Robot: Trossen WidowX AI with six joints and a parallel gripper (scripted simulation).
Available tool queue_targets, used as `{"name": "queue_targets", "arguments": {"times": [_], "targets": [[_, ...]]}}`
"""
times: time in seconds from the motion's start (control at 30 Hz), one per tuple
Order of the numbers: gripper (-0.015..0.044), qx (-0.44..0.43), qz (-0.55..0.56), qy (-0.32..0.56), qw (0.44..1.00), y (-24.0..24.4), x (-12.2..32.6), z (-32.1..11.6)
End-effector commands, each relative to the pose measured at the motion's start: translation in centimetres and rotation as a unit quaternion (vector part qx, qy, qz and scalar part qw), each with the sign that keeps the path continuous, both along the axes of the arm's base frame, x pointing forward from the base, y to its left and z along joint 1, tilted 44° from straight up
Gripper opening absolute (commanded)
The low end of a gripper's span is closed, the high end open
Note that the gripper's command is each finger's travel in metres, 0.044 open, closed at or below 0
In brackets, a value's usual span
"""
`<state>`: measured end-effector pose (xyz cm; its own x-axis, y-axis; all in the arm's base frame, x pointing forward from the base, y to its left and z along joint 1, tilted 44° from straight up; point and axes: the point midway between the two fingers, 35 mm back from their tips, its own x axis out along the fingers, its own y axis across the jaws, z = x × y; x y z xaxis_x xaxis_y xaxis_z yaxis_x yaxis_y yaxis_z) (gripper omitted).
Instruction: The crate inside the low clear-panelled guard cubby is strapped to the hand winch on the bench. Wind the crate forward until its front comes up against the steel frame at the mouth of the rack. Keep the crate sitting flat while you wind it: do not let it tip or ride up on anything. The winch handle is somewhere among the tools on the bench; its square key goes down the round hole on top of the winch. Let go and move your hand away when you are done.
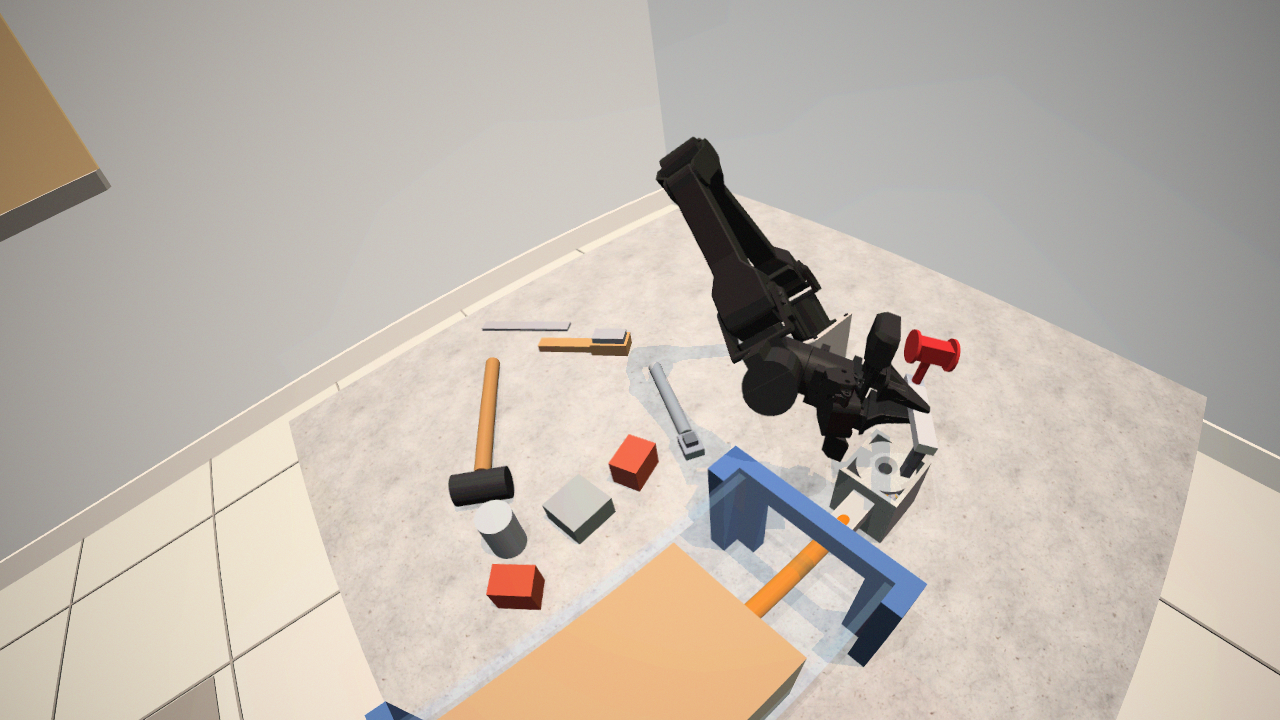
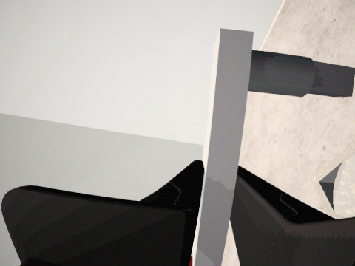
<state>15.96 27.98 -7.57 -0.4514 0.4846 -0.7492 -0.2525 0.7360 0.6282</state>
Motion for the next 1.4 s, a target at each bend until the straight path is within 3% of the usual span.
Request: {"name": "queue_targets", "arguments": {"times": [0.0, 0.17, 0.53, 1.07, 1.37], "targets": [[0.0, 0.039, -0.007, 0.011, 0.999, 0.2, 0.0, 0.3], [0.0, 0.075, -0.019, 0.026, 0.997, 0.2, 0.0, 0.2], [0.0, 0.075, -0.019, 0.026, 0.997, 0.2, 0.0, 0.2], [0.0, 0.065, -0.021, 0.026, 0.997, -4.5, -2.4, 1.6], [0.0, 0.05, -0.078, 0.074, 0.993, -4.2, -2.7, 1.2]]}}
